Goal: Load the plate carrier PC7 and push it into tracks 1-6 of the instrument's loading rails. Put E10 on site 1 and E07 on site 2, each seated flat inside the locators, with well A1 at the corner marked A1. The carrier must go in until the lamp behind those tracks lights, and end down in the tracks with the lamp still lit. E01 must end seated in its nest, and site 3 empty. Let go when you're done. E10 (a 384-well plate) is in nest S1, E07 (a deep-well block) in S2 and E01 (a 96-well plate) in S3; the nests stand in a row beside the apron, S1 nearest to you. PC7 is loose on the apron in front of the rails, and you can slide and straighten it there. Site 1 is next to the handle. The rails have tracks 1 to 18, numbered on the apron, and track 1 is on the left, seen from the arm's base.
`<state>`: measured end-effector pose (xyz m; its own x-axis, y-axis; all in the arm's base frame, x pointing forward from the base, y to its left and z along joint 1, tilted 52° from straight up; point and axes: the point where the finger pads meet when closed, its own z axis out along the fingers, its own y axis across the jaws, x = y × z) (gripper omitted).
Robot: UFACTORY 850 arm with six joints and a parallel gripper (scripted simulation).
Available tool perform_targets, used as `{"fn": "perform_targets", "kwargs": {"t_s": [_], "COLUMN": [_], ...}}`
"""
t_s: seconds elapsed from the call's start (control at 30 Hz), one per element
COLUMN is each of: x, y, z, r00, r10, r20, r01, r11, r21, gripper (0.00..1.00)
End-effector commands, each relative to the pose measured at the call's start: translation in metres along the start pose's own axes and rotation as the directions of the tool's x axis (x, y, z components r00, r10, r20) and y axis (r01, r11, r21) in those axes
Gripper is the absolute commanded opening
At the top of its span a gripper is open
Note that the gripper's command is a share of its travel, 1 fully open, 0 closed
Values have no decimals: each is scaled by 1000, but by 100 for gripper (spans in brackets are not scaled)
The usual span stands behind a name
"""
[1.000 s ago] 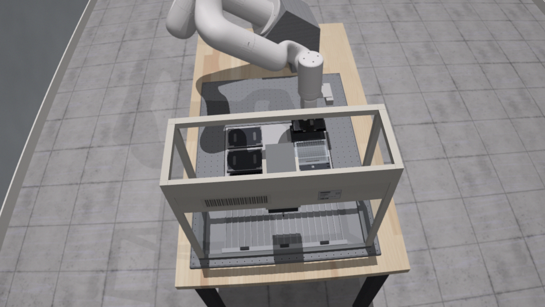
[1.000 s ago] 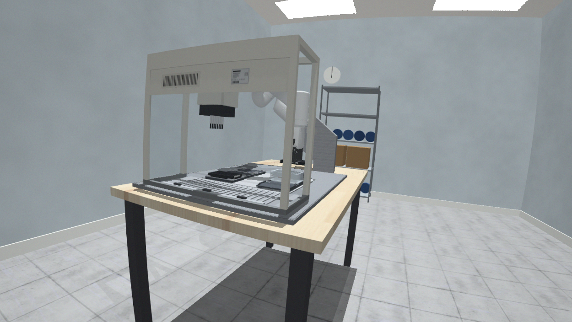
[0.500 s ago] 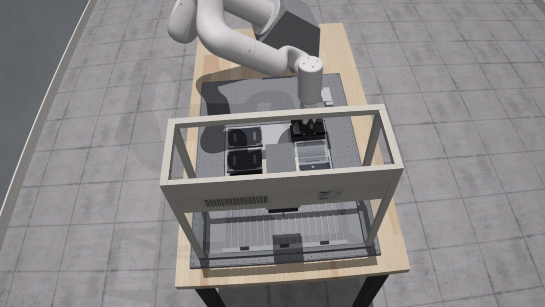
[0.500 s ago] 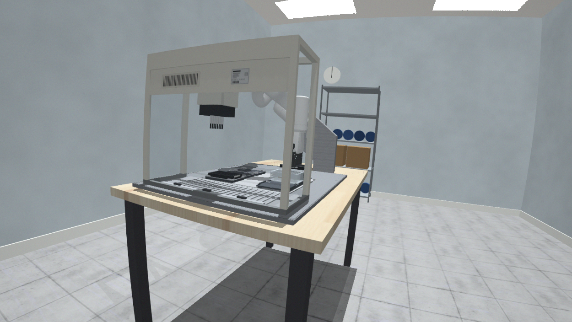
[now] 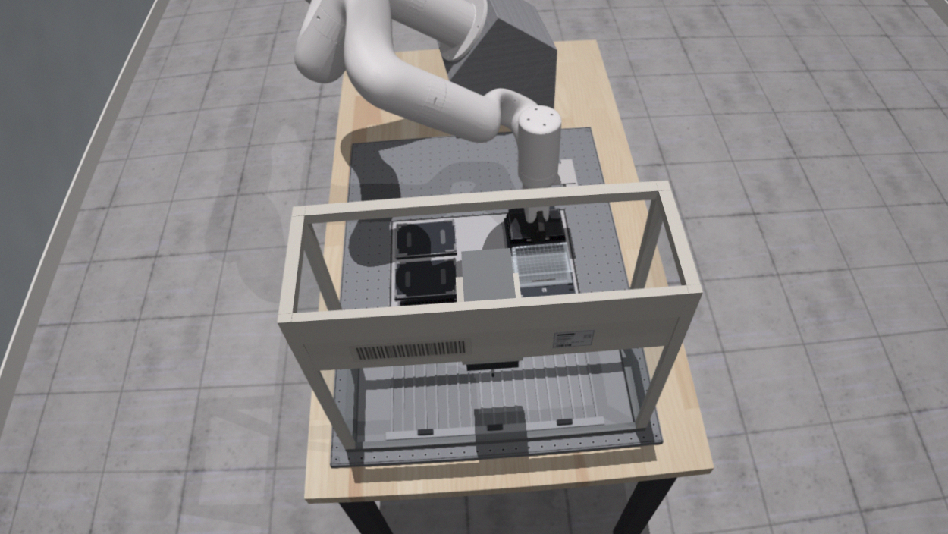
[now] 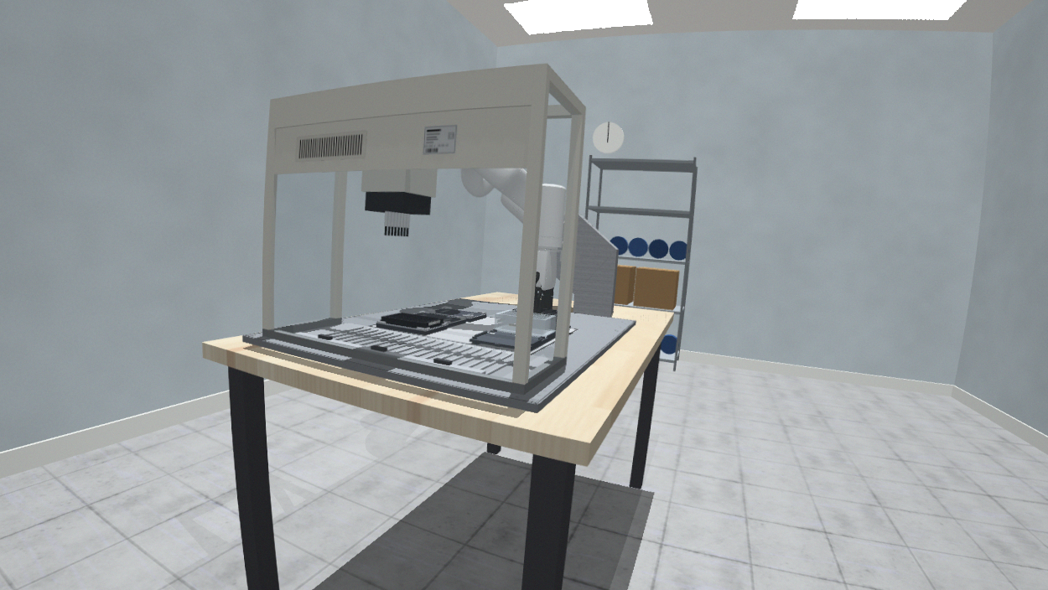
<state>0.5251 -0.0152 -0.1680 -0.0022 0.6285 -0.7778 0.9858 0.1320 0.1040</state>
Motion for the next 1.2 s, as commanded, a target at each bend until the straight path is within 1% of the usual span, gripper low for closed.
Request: {"fn": "perform_targets", "kwargs": {"t_s": [0.0, 0.07, 0.77, 1.17], "x": [0, 0, 0, 0], "y": [1, 1, 1, 1], "z": [8, 11, 11, 19], "r00": [1000, 1000, 1000, 1000], "r10": [0, 0, 0, 0], "r20": [0, 0, 0, 0], "r01": [0, 0, 0, 0], "r11": [1000, 1000, 1000, 1000], "r21": [-1, -1, -1, -1], "gripper": [0, 0, 0, 0]}}
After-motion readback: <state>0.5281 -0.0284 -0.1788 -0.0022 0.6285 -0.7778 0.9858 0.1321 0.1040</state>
